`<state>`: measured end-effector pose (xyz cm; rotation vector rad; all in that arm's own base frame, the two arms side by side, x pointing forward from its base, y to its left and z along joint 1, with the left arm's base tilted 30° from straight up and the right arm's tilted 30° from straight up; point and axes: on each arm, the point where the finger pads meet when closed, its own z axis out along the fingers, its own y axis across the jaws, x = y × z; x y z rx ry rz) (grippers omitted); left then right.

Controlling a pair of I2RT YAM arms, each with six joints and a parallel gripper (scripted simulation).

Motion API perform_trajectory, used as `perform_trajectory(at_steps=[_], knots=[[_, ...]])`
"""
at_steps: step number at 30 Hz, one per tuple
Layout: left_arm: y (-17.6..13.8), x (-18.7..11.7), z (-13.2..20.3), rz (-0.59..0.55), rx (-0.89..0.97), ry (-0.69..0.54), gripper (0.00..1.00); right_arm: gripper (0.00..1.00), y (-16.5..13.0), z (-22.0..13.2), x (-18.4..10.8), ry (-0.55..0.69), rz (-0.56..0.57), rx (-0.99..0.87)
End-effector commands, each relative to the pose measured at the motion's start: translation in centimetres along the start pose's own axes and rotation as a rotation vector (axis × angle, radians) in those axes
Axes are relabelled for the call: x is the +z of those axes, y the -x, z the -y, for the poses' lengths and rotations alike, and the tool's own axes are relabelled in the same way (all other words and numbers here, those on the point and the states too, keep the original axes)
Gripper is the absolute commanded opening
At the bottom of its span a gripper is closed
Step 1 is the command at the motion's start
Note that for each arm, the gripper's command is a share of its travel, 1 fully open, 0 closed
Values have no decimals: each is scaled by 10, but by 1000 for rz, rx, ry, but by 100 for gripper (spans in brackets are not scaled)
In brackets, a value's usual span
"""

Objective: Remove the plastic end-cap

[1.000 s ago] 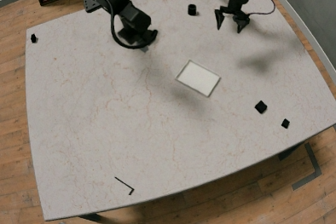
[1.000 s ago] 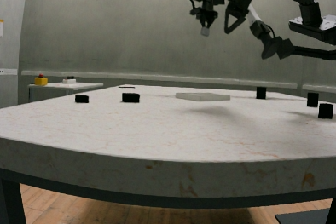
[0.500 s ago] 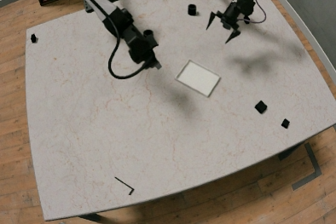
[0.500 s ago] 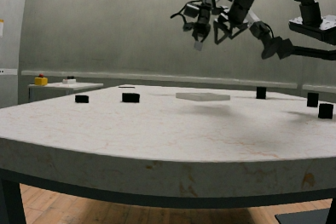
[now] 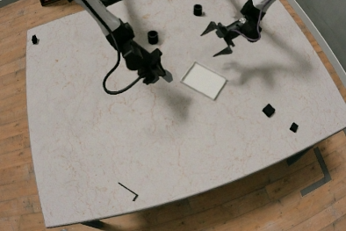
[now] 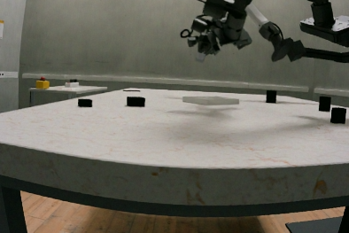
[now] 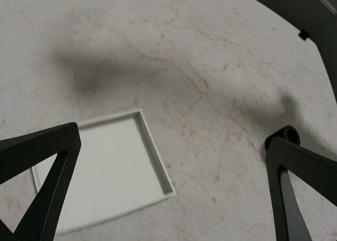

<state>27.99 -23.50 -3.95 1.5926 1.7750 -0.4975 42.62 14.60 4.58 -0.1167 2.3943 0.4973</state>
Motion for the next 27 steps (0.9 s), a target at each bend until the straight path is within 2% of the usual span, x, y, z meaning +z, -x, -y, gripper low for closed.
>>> perform_trajectory(at_steps=[1,8,15,18,27], knots=[[8,8,12,54,148,-175,100,0,22,-16,7,136,132,38],[17,35,13,100,329,-361,100,0,17,-10,9,341,231,138],[26,59,4,139,462,-475,100,0,-25,-8,9,518,208,231],[27,62,3,143,475,-484,100,0,-31,-9,8,538,200,241],[34,77,-9,156,534,-501,100,0,-77,-15,3,653,126,305]])
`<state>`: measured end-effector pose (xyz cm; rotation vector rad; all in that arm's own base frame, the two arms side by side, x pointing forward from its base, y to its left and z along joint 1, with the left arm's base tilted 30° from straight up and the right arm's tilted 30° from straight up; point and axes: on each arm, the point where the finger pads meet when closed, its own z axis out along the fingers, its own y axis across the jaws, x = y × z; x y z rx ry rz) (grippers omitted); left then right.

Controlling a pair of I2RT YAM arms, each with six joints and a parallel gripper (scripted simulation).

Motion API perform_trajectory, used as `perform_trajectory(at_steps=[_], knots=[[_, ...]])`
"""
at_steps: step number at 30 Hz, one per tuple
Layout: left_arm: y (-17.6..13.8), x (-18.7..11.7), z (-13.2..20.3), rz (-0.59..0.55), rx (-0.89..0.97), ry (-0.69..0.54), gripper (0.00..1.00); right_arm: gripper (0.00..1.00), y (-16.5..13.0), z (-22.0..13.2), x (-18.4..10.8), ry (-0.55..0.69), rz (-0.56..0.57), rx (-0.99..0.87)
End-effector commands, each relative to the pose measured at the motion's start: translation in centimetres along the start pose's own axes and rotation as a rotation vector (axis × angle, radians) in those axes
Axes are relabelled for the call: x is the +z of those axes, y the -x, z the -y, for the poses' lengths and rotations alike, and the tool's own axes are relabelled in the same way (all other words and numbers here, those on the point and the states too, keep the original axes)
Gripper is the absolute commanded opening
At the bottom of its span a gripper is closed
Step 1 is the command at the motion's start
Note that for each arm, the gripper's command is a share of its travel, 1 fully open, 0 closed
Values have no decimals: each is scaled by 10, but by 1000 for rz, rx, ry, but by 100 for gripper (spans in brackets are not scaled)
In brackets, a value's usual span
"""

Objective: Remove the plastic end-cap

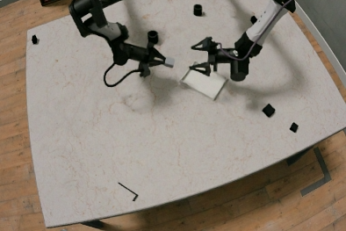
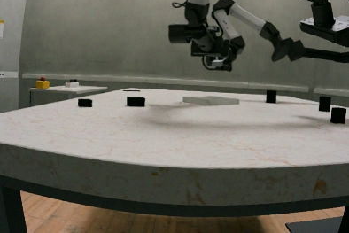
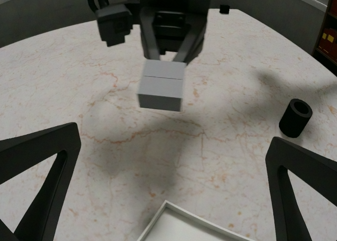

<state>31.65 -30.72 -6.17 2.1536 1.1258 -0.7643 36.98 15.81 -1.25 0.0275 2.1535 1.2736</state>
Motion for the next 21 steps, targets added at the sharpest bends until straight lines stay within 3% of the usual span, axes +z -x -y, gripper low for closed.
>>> perform_trajectory(at_steps=[1,11,21], knots=[[2,8,6,12,22,-55,100,0,-2,-14,-2,113,31,-2],[-2,10,9,11,10,-60,100,0,-15,-5,-1,103,9,30],[5,7,6,12,25,-59,100,0,-6,-18,-4,118,24,2]])
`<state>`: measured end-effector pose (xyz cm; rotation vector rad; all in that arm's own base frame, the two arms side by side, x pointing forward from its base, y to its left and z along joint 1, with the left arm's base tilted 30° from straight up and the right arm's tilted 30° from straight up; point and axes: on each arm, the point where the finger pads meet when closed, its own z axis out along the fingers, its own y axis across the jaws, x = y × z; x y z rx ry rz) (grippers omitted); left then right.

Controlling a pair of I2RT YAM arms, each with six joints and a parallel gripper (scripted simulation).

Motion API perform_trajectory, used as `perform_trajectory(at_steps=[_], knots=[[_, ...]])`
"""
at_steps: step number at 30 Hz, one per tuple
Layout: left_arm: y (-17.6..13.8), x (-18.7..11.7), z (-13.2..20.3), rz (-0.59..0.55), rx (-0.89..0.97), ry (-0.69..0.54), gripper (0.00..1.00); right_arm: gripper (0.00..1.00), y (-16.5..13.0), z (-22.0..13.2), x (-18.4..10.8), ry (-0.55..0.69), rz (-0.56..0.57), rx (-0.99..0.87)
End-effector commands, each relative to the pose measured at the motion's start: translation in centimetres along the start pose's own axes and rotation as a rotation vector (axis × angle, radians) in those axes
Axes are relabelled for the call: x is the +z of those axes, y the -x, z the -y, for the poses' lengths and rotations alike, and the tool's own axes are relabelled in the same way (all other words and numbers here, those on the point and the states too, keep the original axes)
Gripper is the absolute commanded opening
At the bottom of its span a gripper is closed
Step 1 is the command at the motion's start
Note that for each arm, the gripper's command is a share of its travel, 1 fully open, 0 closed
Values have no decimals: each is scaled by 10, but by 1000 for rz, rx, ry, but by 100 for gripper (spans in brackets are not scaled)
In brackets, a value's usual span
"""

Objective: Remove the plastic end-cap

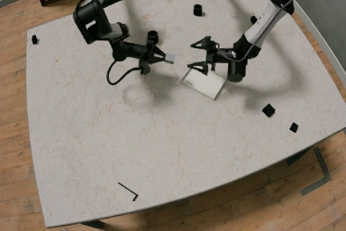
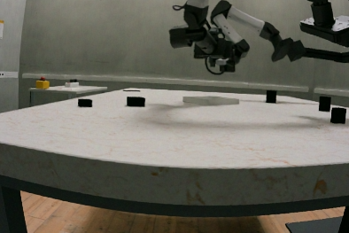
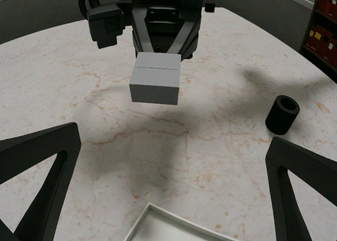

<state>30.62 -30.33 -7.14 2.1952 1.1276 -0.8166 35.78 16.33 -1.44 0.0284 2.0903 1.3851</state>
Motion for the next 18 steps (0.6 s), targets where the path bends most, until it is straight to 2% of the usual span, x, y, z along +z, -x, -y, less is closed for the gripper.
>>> perform_trajectory(at_steps=[1,7,10,11,18], knots=[[9,1,-7,6,40,3,100,0,6,-13,-1,27,11,-28],[9,1,-7,6,41,4,100,0,6,-13,-1,27,11,-28],[4,8,-11,-3,30,16,66,0,6,-13,-1,27,11,-28],[1,12,-12,-5,19,18,58,0,6,-13,-1,27,11,-28],[1,42,-19,-4,22,14,58,0,6,-13,-1,27,11,-28]])
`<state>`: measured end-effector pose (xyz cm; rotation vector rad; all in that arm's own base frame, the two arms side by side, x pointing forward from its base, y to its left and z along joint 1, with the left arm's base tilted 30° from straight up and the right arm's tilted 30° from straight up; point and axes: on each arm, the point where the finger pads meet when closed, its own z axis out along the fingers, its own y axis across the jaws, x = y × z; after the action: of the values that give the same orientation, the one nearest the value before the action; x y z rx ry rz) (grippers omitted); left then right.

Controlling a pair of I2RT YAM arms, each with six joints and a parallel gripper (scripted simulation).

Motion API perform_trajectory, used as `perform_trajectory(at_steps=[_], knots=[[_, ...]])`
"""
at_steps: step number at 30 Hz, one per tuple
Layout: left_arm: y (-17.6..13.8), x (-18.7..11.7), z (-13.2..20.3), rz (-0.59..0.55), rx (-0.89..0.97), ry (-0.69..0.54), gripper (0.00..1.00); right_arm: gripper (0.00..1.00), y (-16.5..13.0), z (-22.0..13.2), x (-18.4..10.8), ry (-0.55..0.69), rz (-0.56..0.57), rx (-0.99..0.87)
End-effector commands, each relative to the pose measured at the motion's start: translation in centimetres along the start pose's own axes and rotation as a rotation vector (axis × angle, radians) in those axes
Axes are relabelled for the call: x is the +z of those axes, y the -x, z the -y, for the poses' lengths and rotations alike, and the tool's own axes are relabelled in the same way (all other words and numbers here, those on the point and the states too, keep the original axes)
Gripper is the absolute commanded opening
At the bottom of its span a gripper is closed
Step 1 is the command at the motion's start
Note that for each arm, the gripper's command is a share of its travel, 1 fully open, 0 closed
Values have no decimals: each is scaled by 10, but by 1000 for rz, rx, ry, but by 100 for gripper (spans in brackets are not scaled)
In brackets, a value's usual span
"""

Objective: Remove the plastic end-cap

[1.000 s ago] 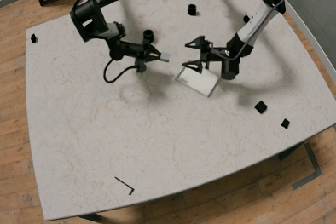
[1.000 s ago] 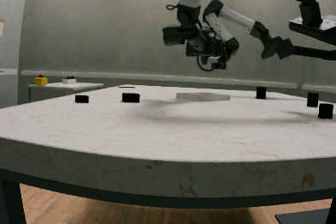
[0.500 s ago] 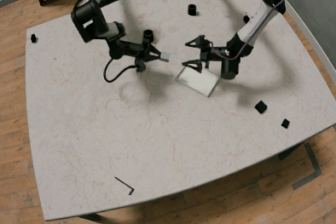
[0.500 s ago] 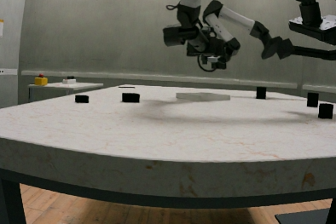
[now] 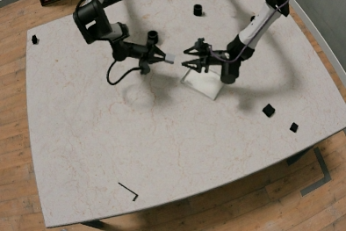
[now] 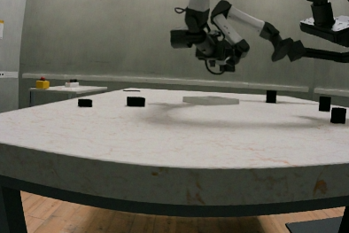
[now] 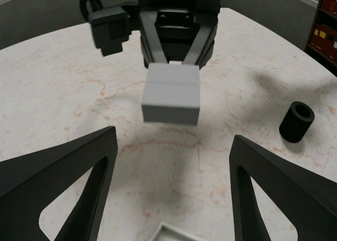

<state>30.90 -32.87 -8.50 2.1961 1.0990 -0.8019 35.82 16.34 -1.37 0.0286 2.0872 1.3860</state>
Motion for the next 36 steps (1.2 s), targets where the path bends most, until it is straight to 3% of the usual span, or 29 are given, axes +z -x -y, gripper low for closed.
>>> perform_trajectory(at_steps=[1,5,11,20,28,36], knots=[[-1,18,-6,-6,-1,2,58,0,5,-13,-1,25,9,-27],[-4,18,-3,-7,-8,-8,57,0,5,-13,-1,25,9,-27],[-1,49,-4,-5,1,-8,49,0,5,-13,-1,25,9,-27],[3,46,-11,-5,9,7,48,0,5,-13,-1,25,9,-27],[2,46,-10,-3,7,8,28,0,6,-13,-1,25,9,-28],[-6,6,-18,6,15,22,28,0,6,-13,-1,24,10,-28]])
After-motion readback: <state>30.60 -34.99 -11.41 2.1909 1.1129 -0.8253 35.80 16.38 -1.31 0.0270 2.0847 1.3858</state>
